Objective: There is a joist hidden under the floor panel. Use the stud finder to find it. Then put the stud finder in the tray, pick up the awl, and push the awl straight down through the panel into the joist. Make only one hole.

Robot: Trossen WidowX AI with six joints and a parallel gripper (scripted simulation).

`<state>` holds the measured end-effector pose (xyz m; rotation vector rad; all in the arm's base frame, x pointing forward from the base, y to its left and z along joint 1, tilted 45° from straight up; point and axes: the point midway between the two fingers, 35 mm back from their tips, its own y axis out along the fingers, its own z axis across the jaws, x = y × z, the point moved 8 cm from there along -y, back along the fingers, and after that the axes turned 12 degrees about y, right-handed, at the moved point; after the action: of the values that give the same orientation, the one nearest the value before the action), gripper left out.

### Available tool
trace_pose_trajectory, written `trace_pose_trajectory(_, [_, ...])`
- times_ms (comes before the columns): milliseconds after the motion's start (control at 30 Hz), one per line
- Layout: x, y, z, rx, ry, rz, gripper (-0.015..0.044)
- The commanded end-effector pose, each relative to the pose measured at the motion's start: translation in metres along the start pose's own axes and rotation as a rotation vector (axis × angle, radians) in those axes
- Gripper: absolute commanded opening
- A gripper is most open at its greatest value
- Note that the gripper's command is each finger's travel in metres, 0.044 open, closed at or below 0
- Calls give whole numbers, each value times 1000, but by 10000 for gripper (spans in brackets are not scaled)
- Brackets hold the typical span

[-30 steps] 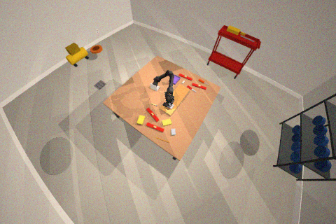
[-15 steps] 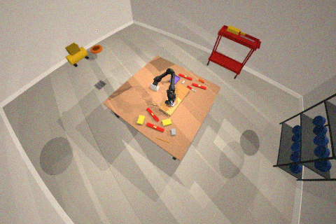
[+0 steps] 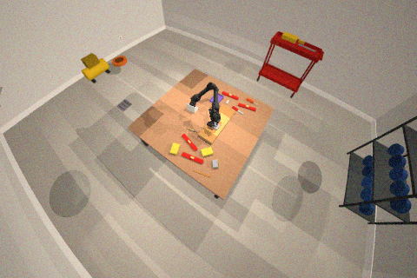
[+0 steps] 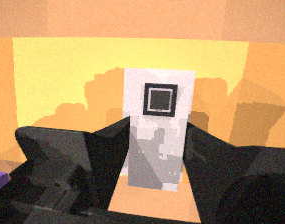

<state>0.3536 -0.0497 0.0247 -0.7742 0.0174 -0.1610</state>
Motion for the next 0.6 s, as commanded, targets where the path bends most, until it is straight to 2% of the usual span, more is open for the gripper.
trace_pose_trajectory(0, [-4, 1, 15, 6, 2, 1, 0])
trace_pose_trajectory(567, [-13, 1, 62, 8, 3, 2, 0])
